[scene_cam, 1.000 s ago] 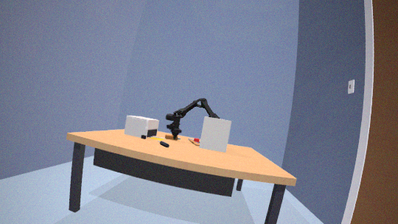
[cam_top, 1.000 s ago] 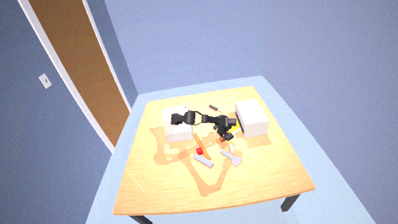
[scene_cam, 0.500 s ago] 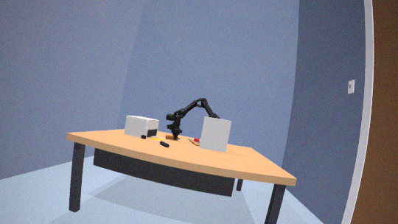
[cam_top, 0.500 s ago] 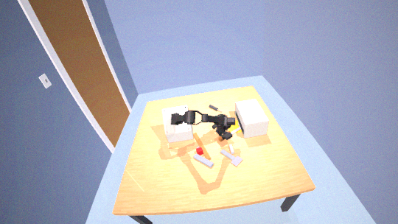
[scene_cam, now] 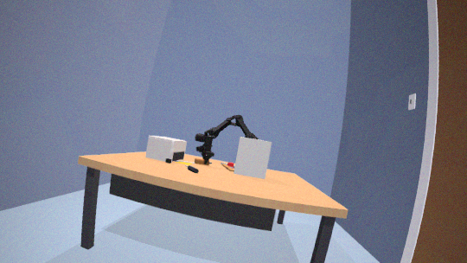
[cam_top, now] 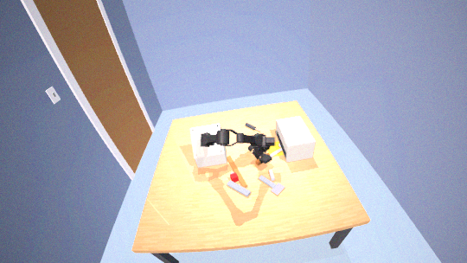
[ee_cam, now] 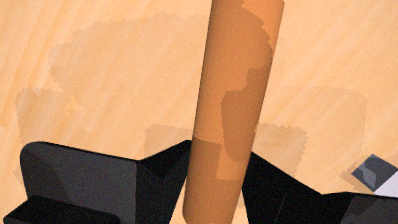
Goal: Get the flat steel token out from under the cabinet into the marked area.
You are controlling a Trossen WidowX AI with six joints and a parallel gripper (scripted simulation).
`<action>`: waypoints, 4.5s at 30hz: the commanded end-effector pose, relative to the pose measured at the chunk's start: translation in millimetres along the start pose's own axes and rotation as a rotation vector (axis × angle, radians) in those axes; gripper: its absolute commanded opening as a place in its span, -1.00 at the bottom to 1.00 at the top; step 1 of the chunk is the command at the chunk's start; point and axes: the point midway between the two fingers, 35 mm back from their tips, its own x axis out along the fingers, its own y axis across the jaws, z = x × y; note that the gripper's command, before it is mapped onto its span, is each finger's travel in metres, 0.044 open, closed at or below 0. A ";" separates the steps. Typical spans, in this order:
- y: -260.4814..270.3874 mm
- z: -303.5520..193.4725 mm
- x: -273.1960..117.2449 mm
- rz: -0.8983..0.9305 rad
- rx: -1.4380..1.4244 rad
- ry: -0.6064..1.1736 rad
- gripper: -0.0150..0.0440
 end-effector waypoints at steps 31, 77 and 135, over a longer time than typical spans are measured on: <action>0.4 -29.2 1.1 0.012 -0.006 -0.003 -0.49; -6.9 -91.5 1.5 0.012 -0.008 -0.001 -0.49; -29.1 -130.3 -2.4 0.010 -0.126 0.000 -0.49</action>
